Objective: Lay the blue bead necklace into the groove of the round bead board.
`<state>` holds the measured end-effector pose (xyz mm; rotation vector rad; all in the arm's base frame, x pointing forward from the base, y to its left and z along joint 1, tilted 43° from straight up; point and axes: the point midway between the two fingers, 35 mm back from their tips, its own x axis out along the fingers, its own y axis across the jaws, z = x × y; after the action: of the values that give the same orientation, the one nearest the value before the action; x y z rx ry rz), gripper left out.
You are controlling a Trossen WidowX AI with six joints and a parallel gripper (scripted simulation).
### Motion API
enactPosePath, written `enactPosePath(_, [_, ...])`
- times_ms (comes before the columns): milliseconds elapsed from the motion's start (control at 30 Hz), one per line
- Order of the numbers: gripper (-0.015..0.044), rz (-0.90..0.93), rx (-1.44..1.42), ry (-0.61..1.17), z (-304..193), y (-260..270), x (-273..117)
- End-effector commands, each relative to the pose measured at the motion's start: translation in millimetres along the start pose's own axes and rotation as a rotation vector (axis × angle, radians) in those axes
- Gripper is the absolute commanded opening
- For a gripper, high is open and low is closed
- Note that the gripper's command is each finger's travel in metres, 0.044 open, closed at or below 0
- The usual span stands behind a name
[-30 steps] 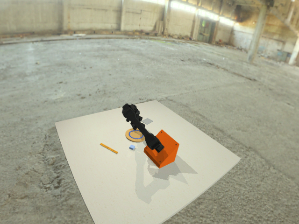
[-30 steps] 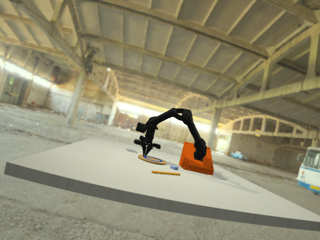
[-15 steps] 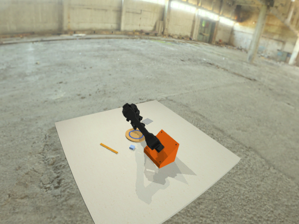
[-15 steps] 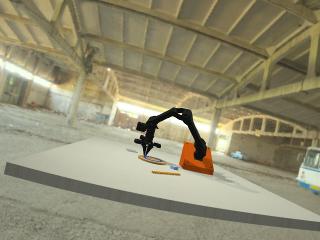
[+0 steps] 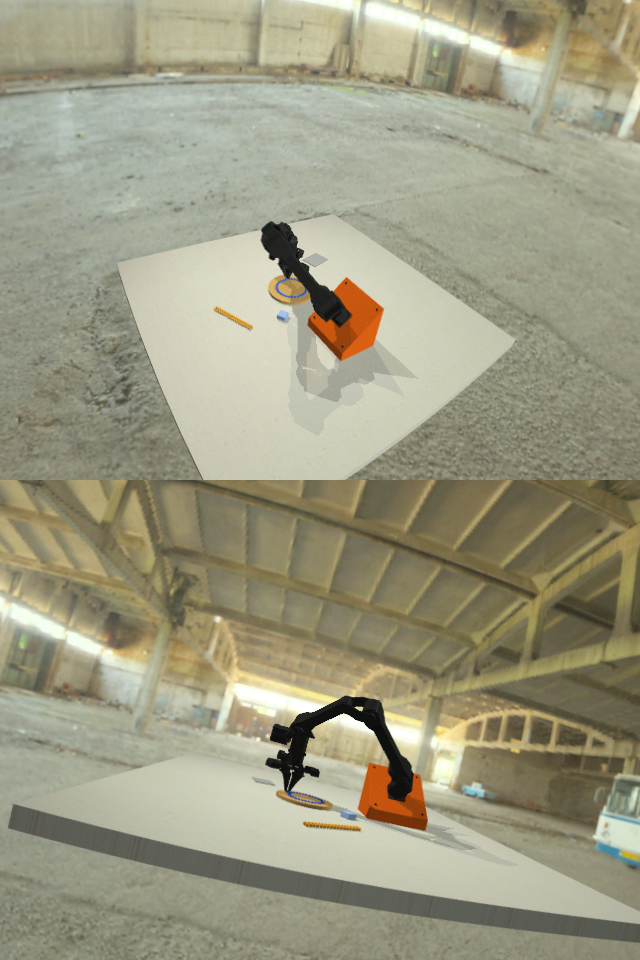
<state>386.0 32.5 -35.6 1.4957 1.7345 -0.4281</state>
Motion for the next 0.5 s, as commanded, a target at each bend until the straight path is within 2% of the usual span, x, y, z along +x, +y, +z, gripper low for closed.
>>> enactPosePath(0, [0.0000,-0.004,0.005,0.007,-1.0,-1.2,3.7])
enactPosePath(467, [0.0368,-0.002,0.002,0.003,-0.4,-0.4,-1.1])
